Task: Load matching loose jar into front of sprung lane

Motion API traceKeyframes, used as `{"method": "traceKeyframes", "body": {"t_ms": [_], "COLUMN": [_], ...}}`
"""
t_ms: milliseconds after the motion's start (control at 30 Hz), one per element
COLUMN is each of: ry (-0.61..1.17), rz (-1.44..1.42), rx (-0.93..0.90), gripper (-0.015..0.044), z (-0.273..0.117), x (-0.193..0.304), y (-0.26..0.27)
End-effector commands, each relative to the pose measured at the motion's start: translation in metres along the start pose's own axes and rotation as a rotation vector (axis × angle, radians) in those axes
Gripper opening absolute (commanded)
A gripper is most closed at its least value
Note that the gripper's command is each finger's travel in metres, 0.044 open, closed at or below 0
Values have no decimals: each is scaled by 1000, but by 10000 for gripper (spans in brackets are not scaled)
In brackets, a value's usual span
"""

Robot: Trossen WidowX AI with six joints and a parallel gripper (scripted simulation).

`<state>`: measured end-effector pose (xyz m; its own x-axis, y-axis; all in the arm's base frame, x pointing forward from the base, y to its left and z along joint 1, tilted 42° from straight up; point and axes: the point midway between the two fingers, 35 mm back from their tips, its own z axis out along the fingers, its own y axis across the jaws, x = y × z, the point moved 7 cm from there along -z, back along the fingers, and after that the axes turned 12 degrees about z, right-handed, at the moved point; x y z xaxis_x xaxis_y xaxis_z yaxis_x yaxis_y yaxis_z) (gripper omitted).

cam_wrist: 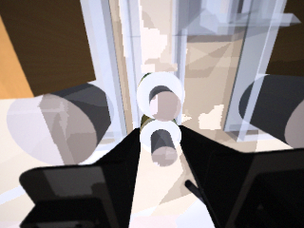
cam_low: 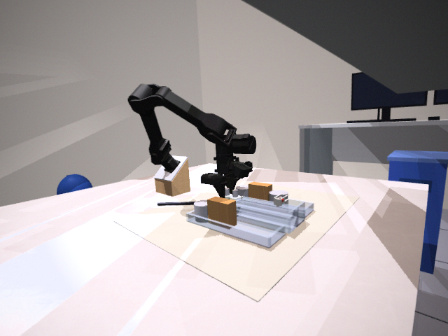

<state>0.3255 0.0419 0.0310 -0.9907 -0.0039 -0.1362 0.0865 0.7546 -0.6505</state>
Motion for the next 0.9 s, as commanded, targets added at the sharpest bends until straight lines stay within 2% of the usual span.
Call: {"method": "traceKeyframes", "body": {"t_ms": [0, 333, 867], "ry": [0, 0, 0], "rz": [4, 4, 4], "rx": [1, 1, 0], "gripper": [0, 263, 271], "z": [0, 0, -20], "x": [0, 0, 1], "y": [0, 0, 0]}}
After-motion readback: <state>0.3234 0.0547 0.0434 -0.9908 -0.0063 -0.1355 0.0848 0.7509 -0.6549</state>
